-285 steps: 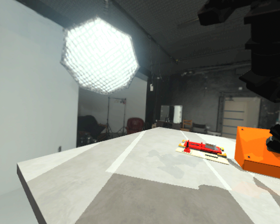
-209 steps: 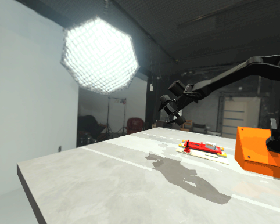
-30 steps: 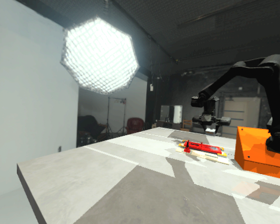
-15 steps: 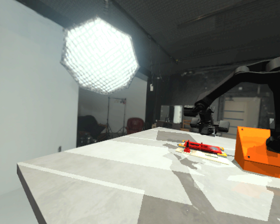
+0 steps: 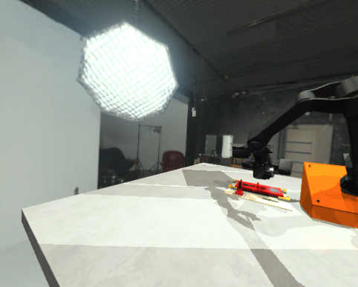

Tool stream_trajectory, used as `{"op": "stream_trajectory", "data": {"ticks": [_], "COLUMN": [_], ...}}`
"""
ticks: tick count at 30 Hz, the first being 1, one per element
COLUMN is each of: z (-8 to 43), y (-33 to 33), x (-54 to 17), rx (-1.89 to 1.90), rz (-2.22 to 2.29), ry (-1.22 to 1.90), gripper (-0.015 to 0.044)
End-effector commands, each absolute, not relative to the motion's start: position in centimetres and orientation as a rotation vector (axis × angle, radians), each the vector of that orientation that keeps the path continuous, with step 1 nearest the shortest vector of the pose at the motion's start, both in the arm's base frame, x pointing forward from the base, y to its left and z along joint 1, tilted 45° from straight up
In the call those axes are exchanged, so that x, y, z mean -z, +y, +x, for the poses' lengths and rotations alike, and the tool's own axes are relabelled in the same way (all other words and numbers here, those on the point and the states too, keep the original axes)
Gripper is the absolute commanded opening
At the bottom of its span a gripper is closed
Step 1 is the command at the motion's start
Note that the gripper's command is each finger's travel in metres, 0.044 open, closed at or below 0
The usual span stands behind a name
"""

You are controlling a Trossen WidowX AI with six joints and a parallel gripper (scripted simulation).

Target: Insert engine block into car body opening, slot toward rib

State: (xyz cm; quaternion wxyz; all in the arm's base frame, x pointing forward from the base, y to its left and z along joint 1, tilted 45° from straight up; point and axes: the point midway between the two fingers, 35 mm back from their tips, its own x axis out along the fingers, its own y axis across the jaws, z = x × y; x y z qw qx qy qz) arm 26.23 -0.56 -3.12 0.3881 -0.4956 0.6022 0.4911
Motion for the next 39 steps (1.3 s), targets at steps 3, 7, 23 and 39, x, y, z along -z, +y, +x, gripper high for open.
{"op": "stream_trajectory", "data": {"ticks": [3,7,23,39], "z": [25.8,25.7,25.3,25.2], "y": [0.2,0.7,2.8,3.9], "x": [4.2,4.7,6.9,8.0], "rx": [-1.235,-1.235,-1.236,-1.237], "rz": [-1.271,-1.27,-1.269,-1.269], "ry": [1.558,1.558,1.557,1.557], "gripper": [0.0,0.0,0.0,0.0]}}
